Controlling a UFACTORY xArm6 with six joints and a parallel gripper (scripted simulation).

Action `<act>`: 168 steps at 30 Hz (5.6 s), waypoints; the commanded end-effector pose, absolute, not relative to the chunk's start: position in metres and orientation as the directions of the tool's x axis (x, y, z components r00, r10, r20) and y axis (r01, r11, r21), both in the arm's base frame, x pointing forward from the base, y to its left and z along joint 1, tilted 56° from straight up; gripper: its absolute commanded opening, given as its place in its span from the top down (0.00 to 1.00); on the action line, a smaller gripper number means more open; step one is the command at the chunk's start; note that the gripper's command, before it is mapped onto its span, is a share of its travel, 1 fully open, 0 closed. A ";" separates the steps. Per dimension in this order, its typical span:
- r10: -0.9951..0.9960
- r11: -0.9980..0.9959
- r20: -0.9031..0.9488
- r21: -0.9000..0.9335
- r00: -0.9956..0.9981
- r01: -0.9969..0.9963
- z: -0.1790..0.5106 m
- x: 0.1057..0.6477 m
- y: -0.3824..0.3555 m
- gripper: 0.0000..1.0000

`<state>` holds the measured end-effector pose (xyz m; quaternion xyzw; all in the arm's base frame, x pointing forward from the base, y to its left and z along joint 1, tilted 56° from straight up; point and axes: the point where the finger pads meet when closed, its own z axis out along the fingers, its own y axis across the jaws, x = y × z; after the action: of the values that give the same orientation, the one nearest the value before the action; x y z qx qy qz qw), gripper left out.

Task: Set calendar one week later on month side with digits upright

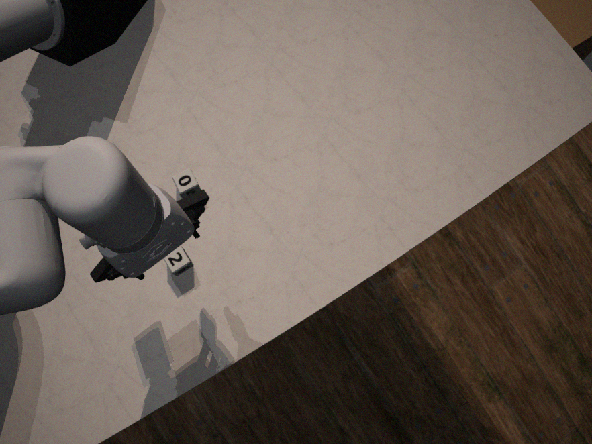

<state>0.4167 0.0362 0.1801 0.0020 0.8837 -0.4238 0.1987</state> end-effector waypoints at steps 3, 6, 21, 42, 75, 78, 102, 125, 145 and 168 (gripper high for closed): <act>-0.312 0.586 -0.167 -0.809 -0.935 -0.051 0.180 0.417 0.037 0.00; -0.365 0.555 -0.092 -0.821 -0.927 -0.136 0.180 0.417 0.037 0.00; -0.580 0.322 0.299 -0.770 -0.758 -0.551 0.180 0.417 0.036 0.00; -0.658 -0.084 0.696 -0.444 -0.285 -0.892 0.179 0.416 0.035 0.00; -0.657 -0.096 0.705 -0.431 -0.268 -0.897 0.179 0.416 0.035 0.51; -0.657 -0.096 0.705 -0.431 -0.268 -0.897 0.179 0.416 0.035 0.51; -0.657 -0.096 0.705 -0.430 -0.267 -0.898 0.174 0.419 0.029 0.51; -0.657 -0.096 0.705 -0.430 -0.267 -0.898 0.157 0.431 0.005 0.51; -0.657 -0.096 0.705 -0.430 -0.267 -0.898 0.150 0.435 -0.004 0.51; -0.657 -0.096 0.705 -0.430 -0.267 -0.898 0.150 0.435 -0.004 0.51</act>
<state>0.4344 -0.0048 0.1494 -0.5899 0.6586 -0.4469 -0.1359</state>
